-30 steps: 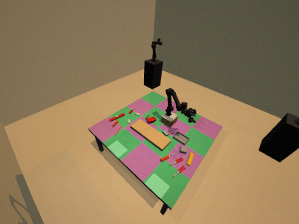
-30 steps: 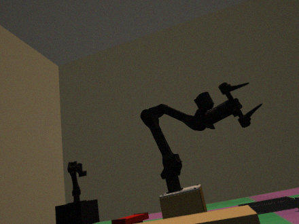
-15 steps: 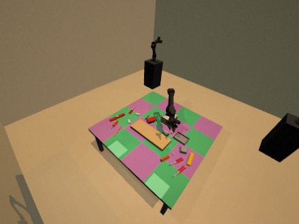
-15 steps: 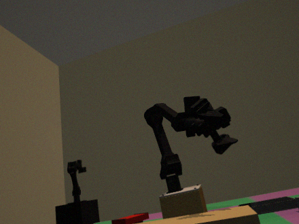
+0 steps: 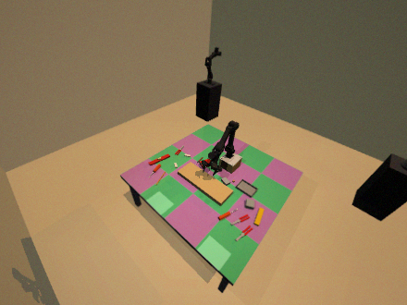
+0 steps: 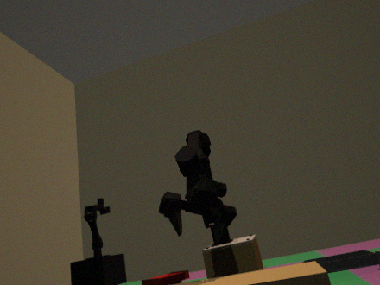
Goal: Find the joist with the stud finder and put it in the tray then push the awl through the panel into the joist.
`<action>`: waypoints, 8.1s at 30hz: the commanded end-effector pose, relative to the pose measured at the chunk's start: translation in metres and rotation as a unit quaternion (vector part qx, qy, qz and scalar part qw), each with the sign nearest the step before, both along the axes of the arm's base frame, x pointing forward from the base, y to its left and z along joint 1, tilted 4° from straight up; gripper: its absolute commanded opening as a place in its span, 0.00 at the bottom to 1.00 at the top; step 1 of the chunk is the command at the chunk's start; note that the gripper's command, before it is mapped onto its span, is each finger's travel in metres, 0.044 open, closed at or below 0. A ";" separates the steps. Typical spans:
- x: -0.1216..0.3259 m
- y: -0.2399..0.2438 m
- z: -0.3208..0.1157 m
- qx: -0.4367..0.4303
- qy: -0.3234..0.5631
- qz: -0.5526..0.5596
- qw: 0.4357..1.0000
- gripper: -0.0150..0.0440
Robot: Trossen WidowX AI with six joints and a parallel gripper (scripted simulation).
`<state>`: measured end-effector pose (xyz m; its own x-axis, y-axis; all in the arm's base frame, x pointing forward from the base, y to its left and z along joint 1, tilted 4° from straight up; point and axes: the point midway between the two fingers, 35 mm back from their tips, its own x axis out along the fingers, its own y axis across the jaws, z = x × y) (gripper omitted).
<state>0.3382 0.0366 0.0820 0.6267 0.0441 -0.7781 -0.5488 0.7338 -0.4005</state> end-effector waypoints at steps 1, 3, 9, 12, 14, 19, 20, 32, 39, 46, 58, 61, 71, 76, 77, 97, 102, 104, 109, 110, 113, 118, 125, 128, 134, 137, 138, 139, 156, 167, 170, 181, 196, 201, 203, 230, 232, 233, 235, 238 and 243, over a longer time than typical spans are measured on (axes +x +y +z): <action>-0.022 -0.061 -0.020 0.033 0.081 -0.137 0.987 1.00; -0.039 -0.089 -0.028 0.051 0.119 -0.208 0.970 1.00; -0.105 -0.151 -0.046 0.115 0.227 -0.402 0.879 1.00; -0.139 -0.168 -0.050 0.151 0.274 -0.482 0.819 1.00; -0.147 -0.171 -0.050 0.159 0.284 -0.499 0.803 1.00; -0.147 -0.171 -0.050 0.159 0.284 -0.499 0.803 1.00; -0.147 -0.171 -0.050 0.159 0.284 -0.499 0.803 1.00; -0.139 -0.172 -0.049 0.160 0.283 -0.499 0.803 1.00; -0.137 -0.172 -0.058 0.160 0.283 -0.499 0.803 1.00; -0.136 -0.173 -0.069 0.160 0.284 -0.500 0.803 1.00; -0.135 -0.173 -0.088 0.160 0.284 -0.500 0.803 1.00; -0.135 -0.173 -0.093 0.160 0.284 -0.500 0.803 1.00; -0.135 -0.173 -0.099 0.160 0.283 -0.499 0.803 0.86; -0.135 -0.173 -0.099 0.160 0.283 -0.499 0.803 0.80; -0.135 -0.173 -0.099 0.160 0.283 -0.499 0.803 0.79; -0.136 -0.173 -0.079 0.160 0.283 -0.499 0.803 0.25; -0.137 -0.173 -0.070 0.160 0.283 -0.499 0.803 0.25; -0.137 -0.172 -0.067 0.160 0.283 -0.499 0.803 0.25; -0.138 -0.173 -0.064 0.159 0.283 -0.499 0.803 0.25; -0.138 -0.174 -0.064 0.159 0.283 -0.499 0.803 0.25; -0.140 -0.181 -0.064 0.159 0.283 -0.500 0.803 0.25; -0.148 -0.201 -0.064 0.158 0.283 -0.500 0.803 0.25; -0.152 -0.211 -0.064 0.157 0.283 -0.500 0.803 0.25; -0.152 -0.210 -0.064 0.153 0.283 -0.502 0.803 0.25; -0.152 -0.209 -0.065 0.136 0.283 -0.510 0.801 0.25; -0.152 -0.208 -0.066 0.127 0.282 -0.513 0.800 0.25; -0.152 -0.207 -0.066 0.124 0.282 -0.515 0.800 0.25; -0.152 -0.207 -0.066 0.121 0.282 -0.516 0.800 0.25; -0.150 -0.202 -0.068 0.071 0.271 -0.537 0.796 0.25; -0.149 -0.199 -0.068 0.039 0.258 -0.550 0.793 0.25; -0.149 -0.199 -0.068 0.036 0.258 -0.551 0.793 0.25; -0.149 -0.197 -0.070 0.003 0.255 -0.564 0.785 0.25; -0.149 -0.194 -0.072 -0.046 0.243 -0.580 0.776 0.25; -0.148 -0.193 -0.072 -0.062 0.237 -0.585 0.773 0.25; -0.148 -0.193 -0.072 -0.068 0.234 -0.587 0.772 0.25; -0.147 -0.189 -0.075 -0.150 0.211 -0.612 0.747 0.25; -0.147 -0.189 -0.076 -0.158 0.209 -0.613 0.745 0.25; -0.147 -0.188 -0.076 -0.161 0.208 -0.614 0.744 0.25; -0.147 -0.188 -0.076 -0.168 0.205 -0.616 0.742 0.25; -0.147 -0.188 -0.076 -0.179 0.202 -0.618 0.738 0.25; -0.147 -0.187 -0.077 -0.197 0.194 -0.621 0.733 0.25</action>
<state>0.1899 -0.1498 0.0038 -0.2744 -0.6237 -0.7319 0.3216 0.6578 -0.6811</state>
